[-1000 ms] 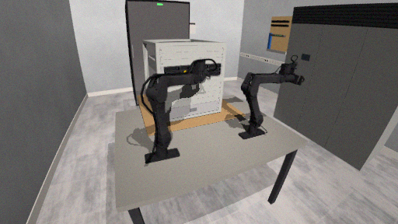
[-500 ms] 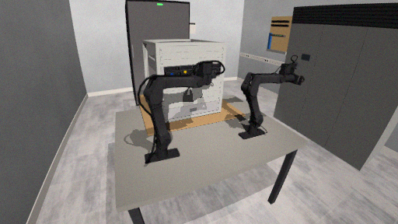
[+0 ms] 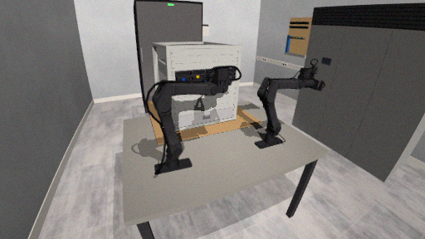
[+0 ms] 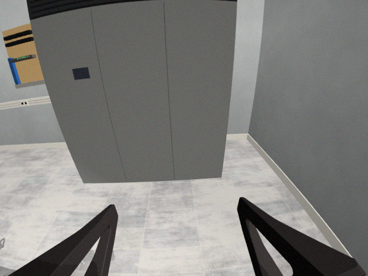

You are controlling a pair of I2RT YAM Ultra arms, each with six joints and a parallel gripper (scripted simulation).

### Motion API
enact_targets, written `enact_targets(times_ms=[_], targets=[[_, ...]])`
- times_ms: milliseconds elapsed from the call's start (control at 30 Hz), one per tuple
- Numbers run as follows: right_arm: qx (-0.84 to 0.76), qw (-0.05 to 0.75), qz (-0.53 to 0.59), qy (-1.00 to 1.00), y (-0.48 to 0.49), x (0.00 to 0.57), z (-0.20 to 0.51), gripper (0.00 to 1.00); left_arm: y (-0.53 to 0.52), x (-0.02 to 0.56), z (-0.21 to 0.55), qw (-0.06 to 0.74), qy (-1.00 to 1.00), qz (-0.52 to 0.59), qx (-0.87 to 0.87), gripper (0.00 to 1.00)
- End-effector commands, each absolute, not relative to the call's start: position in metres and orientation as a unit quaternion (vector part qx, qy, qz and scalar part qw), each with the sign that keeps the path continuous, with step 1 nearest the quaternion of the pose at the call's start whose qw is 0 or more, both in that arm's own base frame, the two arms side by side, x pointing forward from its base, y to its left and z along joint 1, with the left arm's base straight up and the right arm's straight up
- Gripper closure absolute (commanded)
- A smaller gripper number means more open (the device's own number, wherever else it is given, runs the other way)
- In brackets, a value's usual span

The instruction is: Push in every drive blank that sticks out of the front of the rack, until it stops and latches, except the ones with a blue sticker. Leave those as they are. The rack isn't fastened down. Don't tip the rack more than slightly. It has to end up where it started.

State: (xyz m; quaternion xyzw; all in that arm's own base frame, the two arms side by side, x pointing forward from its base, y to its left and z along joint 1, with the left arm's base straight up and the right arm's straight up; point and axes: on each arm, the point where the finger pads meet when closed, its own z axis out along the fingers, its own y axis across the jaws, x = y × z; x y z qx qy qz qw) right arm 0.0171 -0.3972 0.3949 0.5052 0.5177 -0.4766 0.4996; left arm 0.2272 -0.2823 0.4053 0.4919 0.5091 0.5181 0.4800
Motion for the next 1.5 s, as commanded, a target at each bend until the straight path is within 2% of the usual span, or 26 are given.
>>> enact_targets(times_ms=[0, 567, 1033, 1233, 1467], targets=[[0.493, 0.507, -0.493, 0.507, -0.398, 0.012, 0.416, 0.00, -0.260, 0.225, 0.410, 0.486, 0.525, 0.514, 0.472, 1.00], [0.493, 0.507, -0.493, 0.507, -0.398, 0.012, 0.416, 0.00, -0.175, 0.214, 0.373, 0.479, 0.514, 0.520, 0.486, 1.00], [0.493, 0.507, -0.493, 0.507, -0.398, 0.012, 0.416, 0.00, -0.154, 0.212, 0.373, 0.486, 0.522, 0.514, 0.476, 1.00], [0.493, 0.507, -0.493, 0.507, -0.398, 0.012, 0.416, 0.00, -0.154, 0.220, 0.376, 0.489, 0.524, 0.513, 0.473, 1.00], [0.493, 0.507, -0.493, 0.507, -0.398, 0.012, 0.416, 0.00, -0.158, 0.258, 0.377, 0.491, 0.523, 0.513, 0.471, 1.00]])
